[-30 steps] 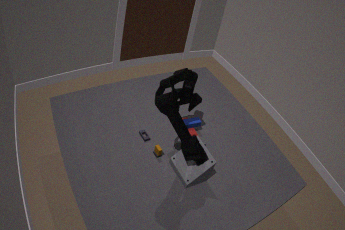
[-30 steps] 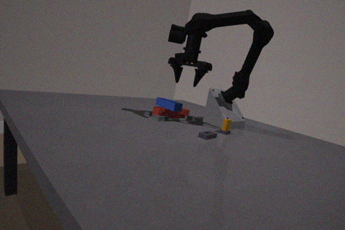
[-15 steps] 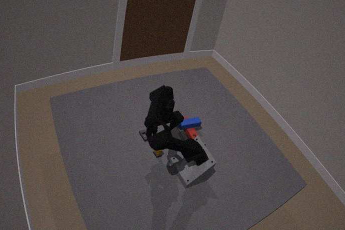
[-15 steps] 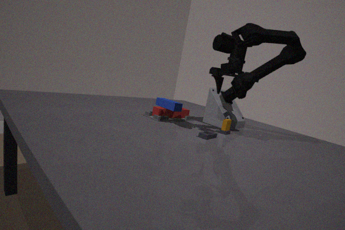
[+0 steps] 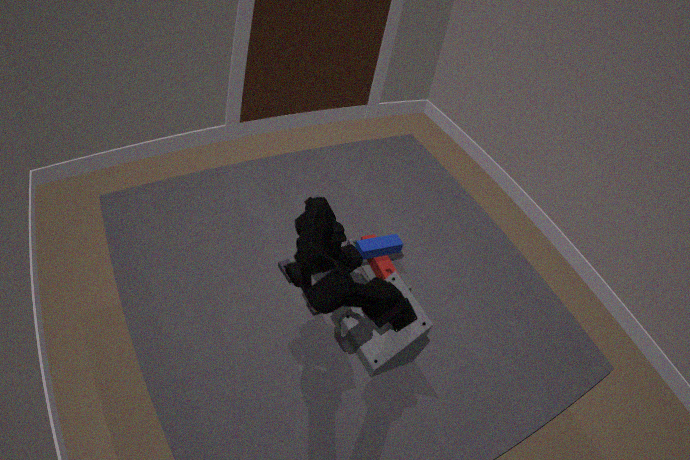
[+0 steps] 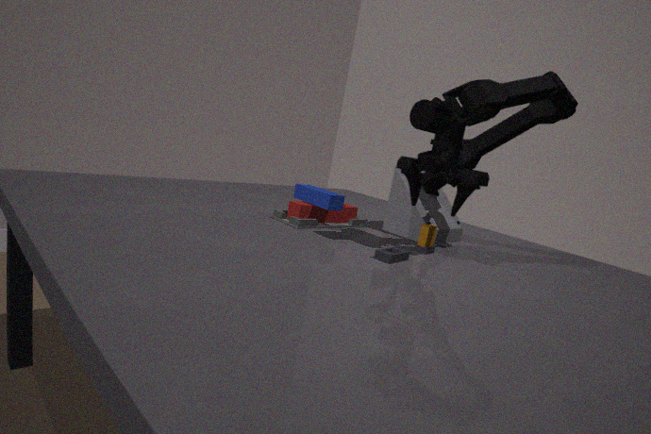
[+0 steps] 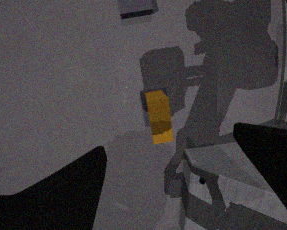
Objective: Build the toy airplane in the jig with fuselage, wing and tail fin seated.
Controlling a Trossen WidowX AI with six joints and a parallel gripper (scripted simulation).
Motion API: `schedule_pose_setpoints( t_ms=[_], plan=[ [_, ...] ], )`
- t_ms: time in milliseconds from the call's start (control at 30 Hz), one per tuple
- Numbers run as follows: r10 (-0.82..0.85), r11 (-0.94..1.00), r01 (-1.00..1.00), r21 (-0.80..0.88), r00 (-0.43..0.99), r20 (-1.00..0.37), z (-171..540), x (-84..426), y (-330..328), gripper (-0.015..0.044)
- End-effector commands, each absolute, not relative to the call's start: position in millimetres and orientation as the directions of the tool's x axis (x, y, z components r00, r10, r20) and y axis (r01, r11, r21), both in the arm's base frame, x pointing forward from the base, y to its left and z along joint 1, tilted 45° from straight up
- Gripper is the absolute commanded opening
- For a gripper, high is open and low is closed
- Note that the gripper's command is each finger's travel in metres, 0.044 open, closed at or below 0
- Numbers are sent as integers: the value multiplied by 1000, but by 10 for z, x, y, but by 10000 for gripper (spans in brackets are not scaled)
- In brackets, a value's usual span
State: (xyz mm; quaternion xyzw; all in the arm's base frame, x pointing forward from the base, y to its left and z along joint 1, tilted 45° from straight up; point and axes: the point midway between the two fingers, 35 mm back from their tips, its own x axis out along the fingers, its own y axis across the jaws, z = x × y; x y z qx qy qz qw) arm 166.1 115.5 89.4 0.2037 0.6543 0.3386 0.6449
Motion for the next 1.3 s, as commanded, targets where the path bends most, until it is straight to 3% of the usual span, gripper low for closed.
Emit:
schedule_pose_setpoints(
  t_ms=[0, 1267],
  plan=[
    [709, 683, -176, 709, -74, -702, 845, 1660, 1237, 440],
    [711, 681, -176, 711, -74, -699, 431, 1611, 1663, 440]
  ],
)
